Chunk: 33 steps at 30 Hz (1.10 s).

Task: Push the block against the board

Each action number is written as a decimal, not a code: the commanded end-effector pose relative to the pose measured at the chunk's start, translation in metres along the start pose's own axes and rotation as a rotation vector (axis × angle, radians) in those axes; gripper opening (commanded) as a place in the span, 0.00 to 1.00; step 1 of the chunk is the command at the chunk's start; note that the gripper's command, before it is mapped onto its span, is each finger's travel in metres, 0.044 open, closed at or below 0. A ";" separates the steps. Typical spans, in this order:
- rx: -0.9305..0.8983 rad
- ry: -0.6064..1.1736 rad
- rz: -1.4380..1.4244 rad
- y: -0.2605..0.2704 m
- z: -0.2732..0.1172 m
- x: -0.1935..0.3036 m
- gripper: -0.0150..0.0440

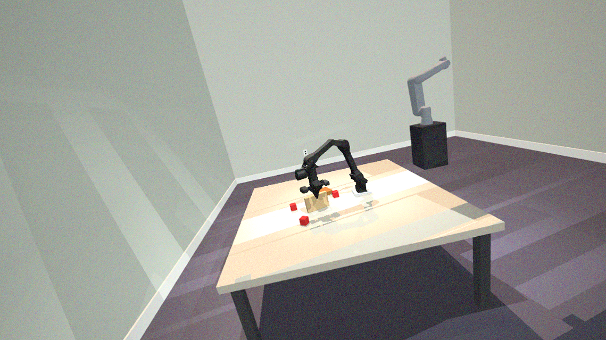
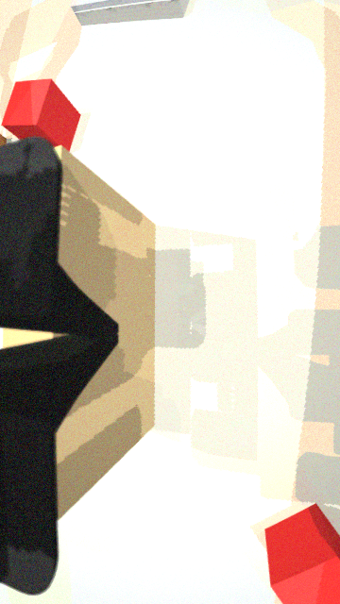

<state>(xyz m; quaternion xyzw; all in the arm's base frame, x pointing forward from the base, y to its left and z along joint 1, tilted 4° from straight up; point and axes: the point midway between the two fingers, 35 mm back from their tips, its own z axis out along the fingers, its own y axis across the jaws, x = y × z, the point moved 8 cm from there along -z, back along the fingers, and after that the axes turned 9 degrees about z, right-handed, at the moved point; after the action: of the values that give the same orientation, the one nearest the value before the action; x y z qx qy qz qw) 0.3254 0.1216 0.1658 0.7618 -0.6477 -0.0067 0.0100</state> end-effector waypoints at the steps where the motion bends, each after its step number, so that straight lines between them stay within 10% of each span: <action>1: 0.002 0.005 0.002 -0.001 0.000 0.007 0.25; 33: 0.002 0.007 0.002 -0.004 0.000 0.025 0.25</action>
<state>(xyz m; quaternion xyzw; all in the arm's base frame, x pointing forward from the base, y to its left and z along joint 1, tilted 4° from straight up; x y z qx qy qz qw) 0.3345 0.0923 0.1656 0.7608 -0.6489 -0.0048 0.0117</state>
